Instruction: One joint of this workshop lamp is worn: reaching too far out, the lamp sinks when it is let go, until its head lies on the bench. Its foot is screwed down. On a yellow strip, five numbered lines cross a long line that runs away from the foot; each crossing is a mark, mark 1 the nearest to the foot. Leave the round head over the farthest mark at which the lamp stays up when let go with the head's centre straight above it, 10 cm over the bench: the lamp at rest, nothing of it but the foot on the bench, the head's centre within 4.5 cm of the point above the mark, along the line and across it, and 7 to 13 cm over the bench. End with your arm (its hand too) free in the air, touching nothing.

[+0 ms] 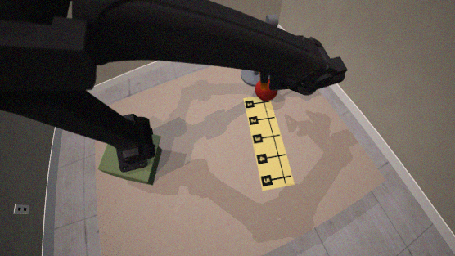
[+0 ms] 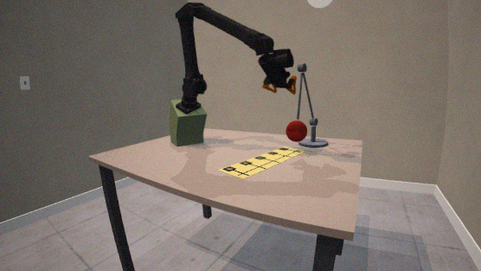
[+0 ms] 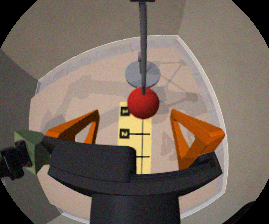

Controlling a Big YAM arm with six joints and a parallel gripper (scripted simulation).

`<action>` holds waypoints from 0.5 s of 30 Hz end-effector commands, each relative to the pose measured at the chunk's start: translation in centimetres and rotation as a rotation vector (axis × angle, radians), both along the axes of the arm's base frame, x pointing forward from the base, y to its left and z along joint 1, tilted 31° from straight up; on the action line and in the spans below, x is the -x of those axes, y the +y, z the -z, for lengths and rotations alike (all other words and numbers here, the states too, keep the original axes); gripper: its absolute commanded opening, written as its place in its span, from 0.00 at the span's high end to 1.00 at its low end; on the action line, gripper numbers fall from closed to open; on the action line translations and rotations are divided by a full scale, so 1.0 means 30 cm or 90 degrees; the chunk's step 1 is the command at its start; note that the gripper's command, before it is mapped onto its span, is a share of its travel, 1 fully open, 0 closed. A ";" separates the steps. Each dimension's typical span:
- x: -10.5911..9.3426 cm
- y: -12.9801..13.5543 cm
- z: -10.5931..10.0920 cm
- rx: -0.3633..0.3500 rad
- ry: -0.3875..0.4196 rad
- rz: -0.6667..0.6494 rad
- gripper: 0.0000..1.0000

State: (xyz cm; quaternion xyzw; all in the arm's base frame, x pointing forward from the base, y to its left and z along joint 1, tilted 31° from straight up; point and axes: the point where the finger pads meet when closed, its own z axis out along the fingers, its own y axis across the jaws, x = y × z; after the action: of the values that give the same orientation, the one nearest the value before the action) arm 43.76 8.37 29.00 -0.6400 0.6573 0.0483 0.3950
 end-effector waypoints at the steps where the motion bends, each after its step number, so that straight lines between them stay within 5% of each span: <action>1: -0.010 -0.018 -0.066 -0.001 -0.040 0.004 0.00; 15: -0.075 0.070 0.049 0.000 -0.024 0.001 0.00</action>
State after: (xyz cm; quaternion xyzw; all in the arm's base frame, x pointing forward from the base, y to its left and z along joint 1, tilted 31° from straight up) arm 45.45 8.87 27.82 -0.6377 0.6547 0.0289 0.4047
